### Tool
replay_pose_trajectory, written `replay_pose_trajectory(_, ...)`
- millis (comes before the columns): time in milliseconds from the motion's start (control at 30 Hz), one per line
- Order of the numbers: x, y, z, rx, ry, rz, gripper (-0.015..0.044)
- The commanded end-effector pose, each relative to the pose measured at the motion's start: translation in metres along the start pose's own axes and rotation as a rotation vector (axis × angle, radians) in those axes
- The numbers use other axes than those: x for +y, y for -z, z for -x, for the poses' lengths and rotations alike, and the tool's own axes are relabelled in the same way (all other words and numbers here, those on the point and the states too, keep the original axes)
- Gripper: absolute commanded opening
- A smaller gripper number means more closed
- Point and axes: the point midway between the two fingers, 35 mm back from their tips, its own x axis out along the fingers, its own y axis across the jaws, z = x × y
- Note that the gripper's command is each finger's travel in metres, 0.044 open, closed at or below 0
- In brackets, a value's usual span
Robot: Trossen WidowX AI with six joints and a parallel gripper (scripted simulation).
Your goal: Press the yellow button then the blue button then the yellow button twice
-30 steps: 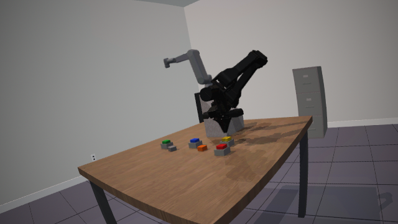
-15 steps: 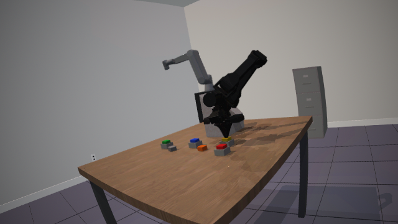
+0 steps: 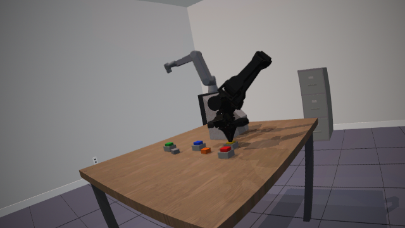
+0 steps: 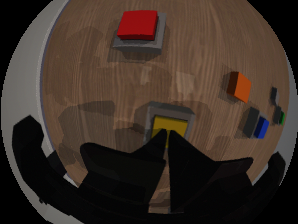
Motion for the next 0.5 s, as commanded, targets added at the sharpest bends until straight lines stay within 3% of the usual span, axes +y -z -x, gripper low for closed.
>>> replay_pose_trajectory(0, -0.001, 0.001, -0.001, 0.004, 0.003, -0.008, 0.0020)
replay_pose_trajectory(167, 0.000, 0.000, 0.002, 0.001, 0.001, 0.000, 0.0020)
replay_pose_trajectory(467, -0.002, -0.001, 0.051, 0.003, 0.010, -0.009, 0.0020)
